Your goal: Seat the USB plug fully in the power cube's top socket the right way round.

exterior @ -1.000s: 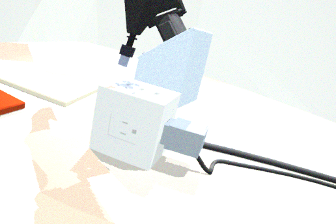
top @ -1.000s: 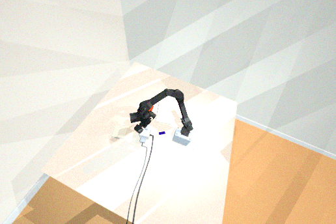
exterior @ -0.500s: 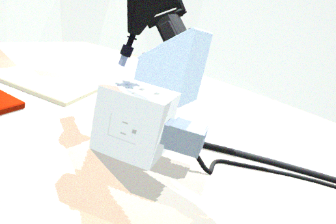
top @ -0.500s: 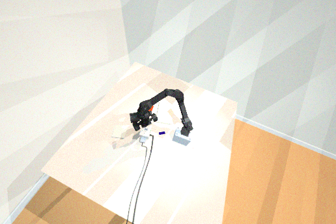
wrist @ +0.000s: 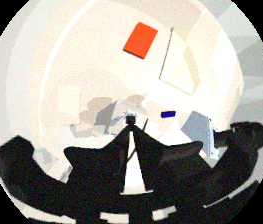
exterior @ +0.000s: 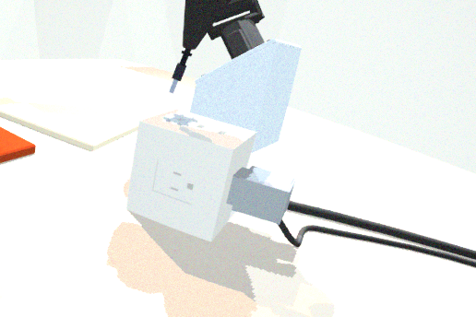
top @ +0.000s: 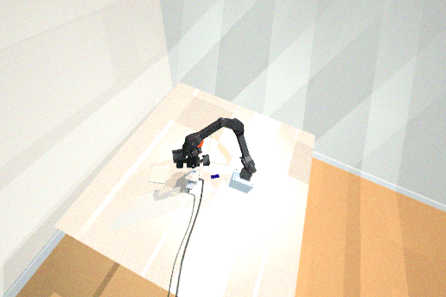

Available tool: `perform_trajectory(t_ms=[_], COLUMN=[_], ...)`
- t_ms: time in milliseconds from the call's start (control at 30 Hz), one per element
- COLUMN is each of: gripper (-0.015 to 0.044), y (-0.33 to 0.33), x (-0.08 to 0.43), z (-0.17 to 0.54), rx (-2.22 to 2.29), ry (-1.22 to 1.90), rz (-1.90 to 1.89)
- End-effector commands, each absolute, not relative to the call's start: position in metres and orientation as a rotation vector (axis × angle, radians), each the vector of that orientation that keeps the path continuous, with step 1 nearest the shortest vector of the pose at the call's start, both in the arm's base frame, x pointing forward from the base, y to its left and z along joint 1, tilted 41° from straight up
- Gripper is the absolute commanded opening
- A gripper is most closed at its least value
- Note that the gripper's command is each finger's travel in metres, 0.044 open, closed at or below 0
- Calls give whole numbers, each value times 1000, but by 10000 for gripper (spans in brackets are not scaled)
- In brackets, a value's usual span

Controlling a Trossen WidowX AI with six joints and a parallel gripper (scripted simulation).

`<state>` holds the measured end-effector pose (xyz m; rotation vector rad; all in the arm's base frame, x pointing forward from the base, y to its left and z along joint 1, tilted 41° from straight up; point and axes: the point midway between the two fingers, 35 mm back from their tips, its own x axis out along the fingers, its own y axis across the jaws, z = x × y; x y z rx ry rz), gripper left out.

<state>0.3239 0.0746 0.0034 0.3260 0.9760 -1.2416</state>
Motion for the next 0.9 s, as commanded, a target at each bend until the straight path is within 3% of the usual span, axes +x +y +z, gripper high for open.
perform_trajectory(t_ms=[0,333,867], gripper=[0,0,0], y=[74,74,74], x=[324,324,324], z=[3,3,3], rx=[419,609,606], ry=[904,747,752], rz=[-1302,-1418,-1416])
